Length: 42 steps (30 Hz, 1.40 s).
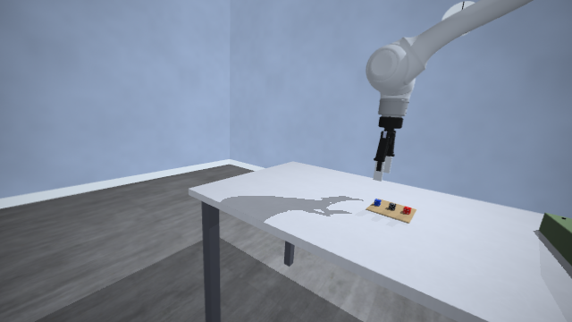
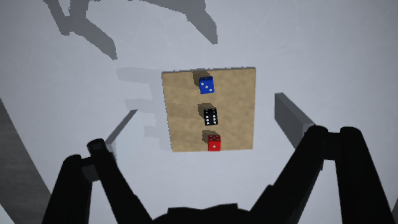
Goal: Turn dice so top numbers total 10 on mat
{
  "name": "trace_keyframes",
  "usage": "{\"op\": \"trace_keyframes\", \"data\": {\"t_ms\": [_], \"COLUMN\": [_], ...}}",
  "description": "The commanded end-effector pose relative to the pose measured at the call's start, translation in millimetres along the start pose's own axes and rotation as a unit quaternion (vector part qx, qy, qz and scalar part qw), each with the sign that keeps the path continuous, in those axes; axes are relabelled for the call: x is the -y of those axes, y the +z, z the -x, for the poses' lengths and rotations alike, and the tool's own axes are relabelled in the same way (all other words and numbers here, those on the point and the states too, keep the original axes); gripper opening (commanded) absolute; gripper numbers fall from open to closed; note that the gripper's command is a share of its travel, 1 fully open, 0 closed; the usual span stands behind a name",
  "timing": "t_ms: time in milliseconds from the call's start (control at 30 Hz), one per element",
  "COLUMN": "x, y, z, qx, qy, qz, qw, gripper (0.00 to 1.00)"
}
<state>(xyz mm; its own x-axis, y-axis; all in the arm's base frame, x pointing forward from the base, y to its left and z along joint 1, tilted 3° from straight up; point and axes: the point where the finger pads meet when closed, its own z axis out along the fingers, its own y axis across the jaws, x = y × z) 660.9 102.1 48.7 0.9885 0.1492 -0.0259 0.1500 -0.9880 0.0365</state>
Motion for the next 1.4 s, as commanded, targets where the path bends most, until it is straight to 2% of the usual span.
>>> {"op": "trace_keyframes", "data": {"t_ms": [0,333,600,1033,1367], "x": [0,0,0,0,0], "y": [0,-1,-14,-64,-71], "z": [0,0,0,0,0], "qx": [0.000,0.000,0.000,0.000,0.000], "qy": [0.000,0.000,0.000,0.000,0.000], "qz": [0.000,0.000,0.000,0.000,0.000], "qw": [1.000,1.000,1.000,1.000,1.000], "gripper": [1.00,1.00,1.00,1.00,1.00]}}
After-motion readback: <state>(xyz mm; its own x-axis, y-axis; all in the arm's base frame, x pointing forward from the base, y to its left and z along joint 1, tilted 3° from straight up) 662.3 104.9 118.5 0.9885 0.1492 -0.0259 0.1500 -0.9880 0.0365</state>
